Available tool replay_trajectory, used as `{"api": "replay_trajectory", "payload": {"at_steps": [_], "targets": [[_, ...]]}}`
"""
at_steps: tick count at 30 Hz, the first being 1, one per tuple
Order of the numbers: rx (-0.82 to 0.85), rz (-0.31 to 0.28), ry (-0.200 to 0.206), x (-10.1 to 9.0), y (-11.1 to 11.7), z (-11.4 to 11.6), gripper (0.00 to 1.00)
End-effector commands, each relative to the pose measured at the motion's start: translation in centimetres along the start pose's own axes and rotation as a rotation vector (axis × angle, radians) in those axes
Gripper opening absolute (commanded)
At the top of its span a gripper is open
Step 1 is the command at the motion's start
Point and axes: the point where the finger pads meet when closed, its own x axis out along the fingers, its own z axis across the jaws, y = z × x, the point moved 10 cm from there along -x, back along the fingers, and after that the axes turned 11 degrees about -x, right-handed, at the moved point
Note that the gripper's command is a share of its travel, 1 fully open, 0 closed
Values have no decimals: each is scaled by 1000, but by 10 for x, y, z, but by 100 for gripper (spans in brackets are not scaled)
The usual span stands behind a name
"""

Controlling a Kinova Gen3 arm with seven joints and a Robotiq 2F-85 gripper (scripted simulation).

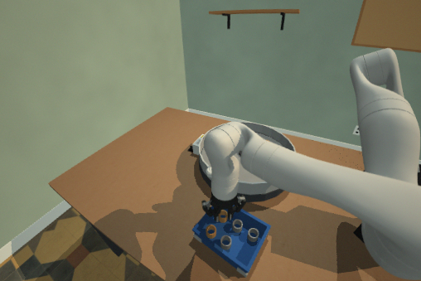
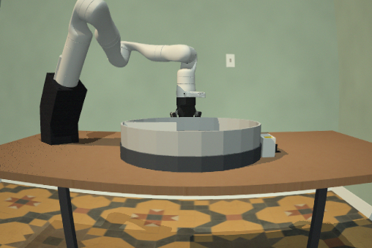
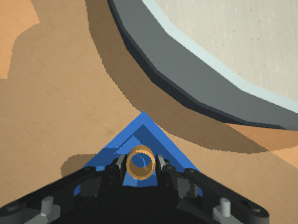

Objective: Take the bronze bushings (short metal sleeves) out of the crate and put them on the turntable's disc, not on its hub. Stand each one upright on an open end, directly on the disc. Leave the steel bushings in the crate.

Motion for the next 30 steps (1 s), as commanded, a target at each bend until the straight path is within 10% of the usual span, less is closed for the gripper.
{"api": "replay_trajectory", "payload": {"at_steps": [1,5,6,30], "targets": [[11,4,7,1,1,-2,39],[11,4,7,1,1,-2,39],[11,4,7,1,1,-2,0],[11,4,7,1,1,-2,0]]}}
